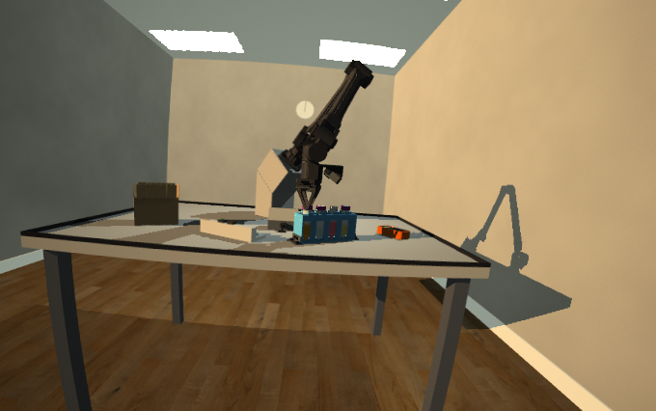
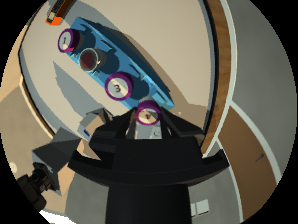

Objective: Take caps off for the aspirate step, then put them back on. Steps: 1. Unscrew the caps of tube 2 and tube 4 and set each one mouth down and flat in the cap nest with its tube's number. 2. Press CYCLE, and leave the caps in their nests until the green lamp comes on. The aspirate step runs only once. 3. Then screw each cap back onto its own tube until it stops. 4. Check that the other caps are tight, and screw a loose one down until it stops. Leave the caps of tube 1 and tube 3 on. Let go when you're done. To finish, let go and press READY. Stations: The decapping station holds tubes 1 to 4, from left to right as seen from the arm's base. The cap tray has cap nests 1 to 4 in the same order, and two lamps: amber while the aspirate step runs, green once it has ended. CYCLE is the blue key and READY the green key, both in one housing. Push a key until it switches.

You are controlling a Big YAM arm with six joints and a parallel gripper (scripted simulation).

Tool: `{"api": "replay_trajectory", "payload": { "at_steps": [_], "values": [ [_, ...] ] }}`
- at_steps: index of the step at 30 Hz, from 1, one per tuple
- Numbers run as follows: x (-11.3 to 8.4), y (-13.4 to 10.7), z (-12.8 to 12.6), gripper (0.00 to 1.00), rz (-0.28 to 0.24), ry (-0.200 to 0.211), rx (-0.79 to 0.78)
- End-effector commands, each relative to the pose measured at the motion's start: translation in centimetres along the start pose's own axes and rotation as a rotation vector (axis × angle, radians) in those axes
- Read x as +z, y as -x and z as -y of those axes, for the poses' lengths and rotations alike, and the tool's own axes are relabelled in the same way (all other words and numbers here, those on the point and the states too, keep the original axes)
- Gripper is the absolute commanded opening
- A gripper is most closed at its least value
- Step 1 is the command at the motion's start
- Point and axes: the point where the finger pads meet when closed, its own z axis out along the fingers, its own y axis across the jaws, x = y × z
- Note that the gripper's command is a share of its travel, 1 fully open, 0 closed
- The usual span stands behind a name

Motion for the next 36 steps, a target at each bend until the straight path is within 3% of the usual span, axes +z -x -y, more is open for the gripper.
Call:
{"api": "replay_trajectory", "payload": {
  "at_steps": [1,5,14,15,25,26,28,32,36],
  "values": [
    [-0.6,-0.3,1.1,0.0,-0.006,-0.013,-0.272],
    [-0.6,-0.3,1.1,0.0,-0.007,-0.013,-0.461],
    [-0.4,0.3,0.8,0.0,0.0,-0.015,-0.467],
    [-0.4,0.3,0.8,0.49,0.0,-0.015,-0.467],
    [-0.4,0.3,0.8,0.49,0.0,-0.015,-0.467],
    [-0.8,-0.1,1.2,0.49,-0.006,-0.018,-0.359],
    [-0.8,-0.1,1.2,0.49,-0.006,-0.018,-0.359],
    [-1.6,0.5,1.5,0.49,0.003,-0.033,-0.054],
    [-1.6,0.6,1.6,0.49,0.007,-0.037,0.12]
  ]
}}
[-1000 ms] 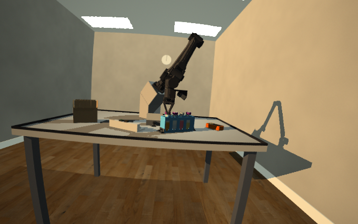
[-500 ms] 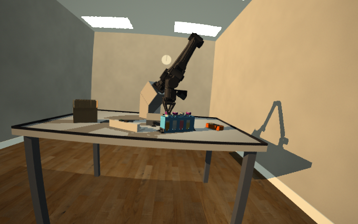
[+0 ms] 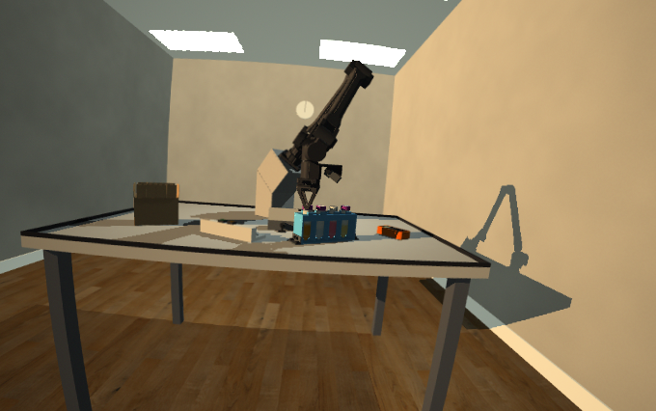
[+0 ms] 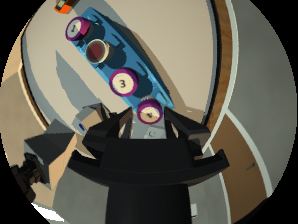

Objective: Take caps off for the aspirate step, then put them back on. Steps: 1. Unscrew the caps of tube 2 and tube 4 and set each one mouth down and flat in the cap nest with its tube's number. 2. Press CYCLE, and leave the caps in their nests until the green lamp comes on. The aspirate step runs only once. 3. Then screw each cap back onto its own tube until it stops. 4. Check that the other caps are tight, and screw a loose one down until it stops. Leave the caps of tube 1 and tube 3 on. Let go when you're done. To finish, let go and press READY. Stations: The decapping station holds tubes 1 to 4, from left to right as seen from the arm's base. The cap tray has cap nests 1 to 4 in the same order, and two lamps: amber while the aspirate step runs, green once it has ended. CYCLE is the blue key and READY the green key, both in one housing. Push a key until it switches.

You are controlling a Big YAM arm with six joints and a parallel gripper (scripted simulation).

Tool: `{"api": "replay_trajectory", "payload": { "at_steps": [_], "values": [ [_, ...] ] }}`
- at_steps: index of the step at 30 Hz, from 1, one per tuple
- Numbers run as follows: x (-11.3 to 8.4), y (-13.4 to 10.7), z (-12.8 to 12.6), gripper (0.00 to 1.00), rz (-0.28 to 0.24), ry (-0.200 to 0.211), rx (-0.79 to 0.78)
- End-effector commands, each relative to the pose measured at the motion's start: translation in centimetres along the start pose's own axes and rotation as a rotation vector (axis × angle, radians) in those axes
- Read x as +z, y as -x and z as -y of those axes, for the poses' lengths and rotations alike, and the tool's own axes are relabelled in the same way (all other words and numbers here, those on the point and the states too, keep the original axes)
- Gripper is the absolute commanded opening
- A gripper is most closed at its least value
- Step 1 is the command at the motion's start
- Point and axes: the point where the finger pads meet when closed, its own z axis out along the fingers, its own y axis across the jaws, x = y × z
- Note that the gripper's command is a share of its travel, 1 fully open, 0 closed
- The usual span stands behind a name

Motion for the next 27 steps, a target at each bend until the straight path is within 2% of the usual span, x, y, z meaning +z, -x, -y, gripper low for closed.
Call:
{"api": "replay_trajectory", "payload": {
  "at_steps": [1,4,5,6,9,11,12,13,14,15,18,19,22,23,26,27],
  "values": [
    [-1.48,0.53,1.74,0.49,0.001,-0.049,0.233],
    [-1.65,0.44,1.76,0.49,0.003,-0.048,0.401],
    [-1.59,0.58,1.79,0.49,0.005,-0.049,0.399],
    [-1.69,0.5,1.79,0.49,0.006,-0.048,0.485],
    [-1.64,0.61,1.8,0.49,0.007,-0.049,0.481],
    [-1.89,0.37,1.85,0.49,0.008,-0.049,0.655],
    [-1.85,0.45,1.88,0.49,0.009,-0.05,0.653],
    [-1.91,0.41,1.86,0.49,0.011,-0.05,0.736],
    [-1.8,0.64,1.83,0.49,0.014,-0.048,0.731],
    [-1.86,0.65,1.79,0.49,0.014,-0.046,0.815],
    [-1.83,0.93,1.95,0.49,0.02,-0.046,0.892],
    [-1.75,0.8,1.72,0.49,0.019,-0.043,0.978],
    [-1.65,0.71,1.47,0.49,0.018,-0.039,1.063],
    [-1.68,0.79,1.6,0.49,0.023,-0.041,1.144],
    [-1.68,0.87,1.66,0.49,0.023,-0.041,1.143],
    [-1.7,0.94,1.72,0.49,0.026,-0.04,1.226]
  ]
}}
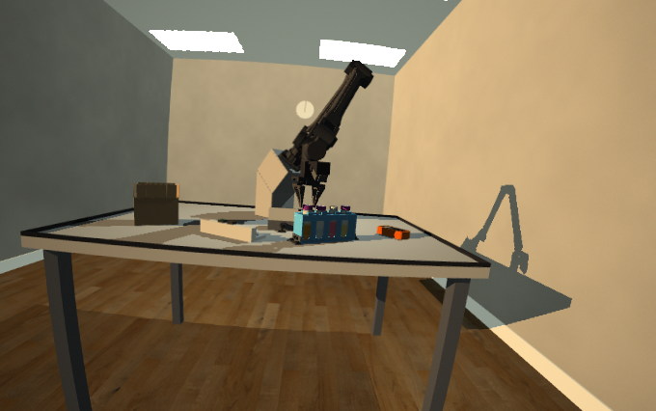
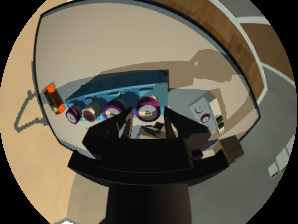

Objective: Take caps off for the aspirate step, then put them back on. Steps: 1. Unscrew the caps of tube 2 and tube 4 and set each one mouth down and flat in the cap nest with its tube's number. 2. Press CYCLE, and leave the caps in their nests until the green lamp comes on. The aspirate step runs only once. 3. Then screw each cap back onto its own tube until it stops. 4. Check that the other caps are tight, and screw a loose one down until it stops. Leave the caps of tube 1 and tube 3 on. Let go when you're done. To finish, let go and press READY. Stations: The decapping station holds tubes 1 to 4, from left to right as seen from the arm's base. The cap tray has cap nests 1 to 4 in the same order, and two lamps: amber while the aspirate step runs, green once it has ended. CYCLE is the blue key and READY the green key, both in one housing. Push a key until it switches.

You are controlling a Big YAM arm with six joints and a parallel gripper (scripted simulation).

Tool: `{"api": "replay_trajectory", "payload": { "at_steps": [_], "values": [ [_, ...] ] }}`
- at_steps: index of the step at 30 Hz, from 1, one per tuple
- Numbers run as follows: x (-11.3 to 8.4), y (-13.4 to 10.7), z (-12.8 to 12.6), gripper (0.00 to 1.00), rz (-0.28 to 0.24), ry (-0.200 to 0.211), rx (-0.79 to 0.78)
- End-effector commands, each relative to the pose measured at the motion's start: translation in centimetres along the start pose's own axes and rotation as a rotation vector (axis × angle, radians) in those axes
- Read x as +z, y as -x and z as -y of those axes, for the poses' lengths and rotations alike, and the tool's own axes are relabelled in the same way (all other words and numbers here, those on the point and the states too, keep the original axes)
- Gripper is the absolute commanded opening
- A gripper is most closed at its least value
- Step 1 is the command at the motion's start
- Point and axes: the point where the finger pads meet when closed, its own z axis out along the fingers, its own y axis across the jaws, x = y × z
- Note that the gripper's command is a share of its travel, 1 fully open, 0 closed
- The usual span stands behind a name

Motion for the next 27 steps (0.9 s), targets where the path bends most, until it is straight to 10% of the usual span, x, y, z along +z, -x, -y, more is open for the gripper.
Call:
{"api": "replay_trajectory", "payload": {
  "at_steps": [1,12,13,27],
  "values": [
    [-1.4,1.9,0.0,0.49,0.038,-0.021,0.184],
    [-1.2,1.7,0.1,0.49,0.029,-0.019,0.19],
    [-0.7,1.1,0.2,0.0,0.021,-0.015,0.181],
    [-0.7,1.1,0.2,0.0,0.021,-0.015,0.181]
  ]
}}
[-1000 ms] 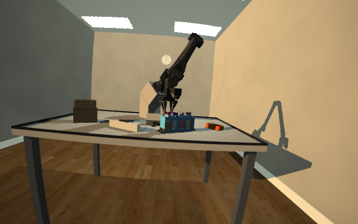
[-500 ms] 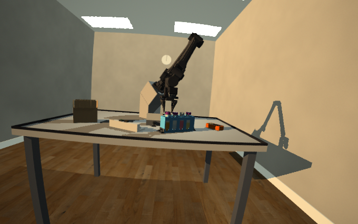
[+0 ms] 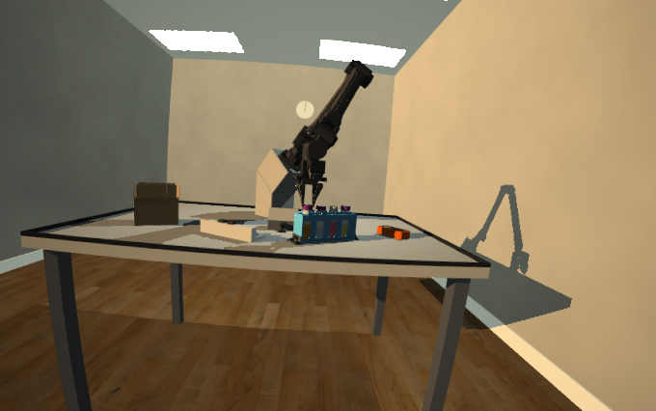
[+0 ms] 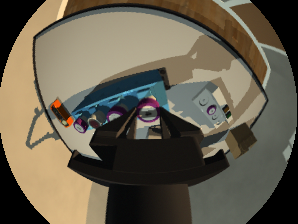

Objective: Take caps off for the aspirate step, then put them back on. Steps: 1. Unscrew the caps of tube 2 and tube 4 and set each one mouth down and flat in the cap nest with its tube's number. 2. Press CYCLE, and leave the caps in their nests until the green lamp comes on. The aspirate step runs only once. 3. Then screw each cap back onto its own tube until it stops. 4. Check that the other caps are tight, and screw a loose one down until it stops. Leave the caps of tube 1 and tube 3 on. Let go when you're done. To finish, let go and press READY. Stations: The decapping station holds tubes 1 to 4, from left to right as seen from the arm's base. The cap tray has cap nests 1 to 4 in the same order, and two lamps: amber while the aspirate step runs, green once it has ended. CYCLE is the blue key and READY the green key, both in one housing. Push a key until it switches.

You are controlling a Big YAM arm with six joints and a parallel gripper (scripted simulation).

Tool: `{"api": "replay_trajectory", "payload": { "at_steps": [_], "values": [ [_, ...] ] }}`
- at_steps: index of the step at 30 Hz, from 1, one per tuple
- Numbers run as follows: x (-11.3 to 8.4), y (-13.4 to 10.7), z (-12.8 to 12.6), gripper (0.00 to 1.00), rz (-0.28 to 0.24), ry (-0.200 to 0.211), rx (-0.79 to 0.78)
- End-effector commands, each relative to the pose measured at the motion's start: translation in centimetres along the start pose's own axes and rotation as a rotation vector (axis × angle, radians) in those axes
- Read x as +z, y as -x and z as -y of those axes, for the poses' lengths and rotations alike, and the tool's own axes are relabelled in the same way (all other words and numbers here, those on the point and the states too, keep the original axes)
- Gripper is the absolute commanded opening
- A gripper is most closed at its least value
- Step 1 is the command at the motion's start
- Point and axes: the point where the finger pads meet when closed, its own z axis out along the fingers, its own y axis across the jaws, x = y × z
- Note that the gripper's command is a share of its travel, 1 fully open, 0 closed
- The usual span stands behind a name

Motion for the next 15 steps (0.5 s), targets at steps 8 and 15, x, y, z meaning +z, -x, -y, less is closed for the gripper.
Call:
{"api": "replay_trajectory", "payload": {
  "at_steps": [8,15],
  "values": [
    [-3.5,2.1,0.1,0.0,0.042,-0.013,-0.007],
    [-5.3,2.1,0.0,0.0,0.043,-0.014,-0.009]
  ]
}}
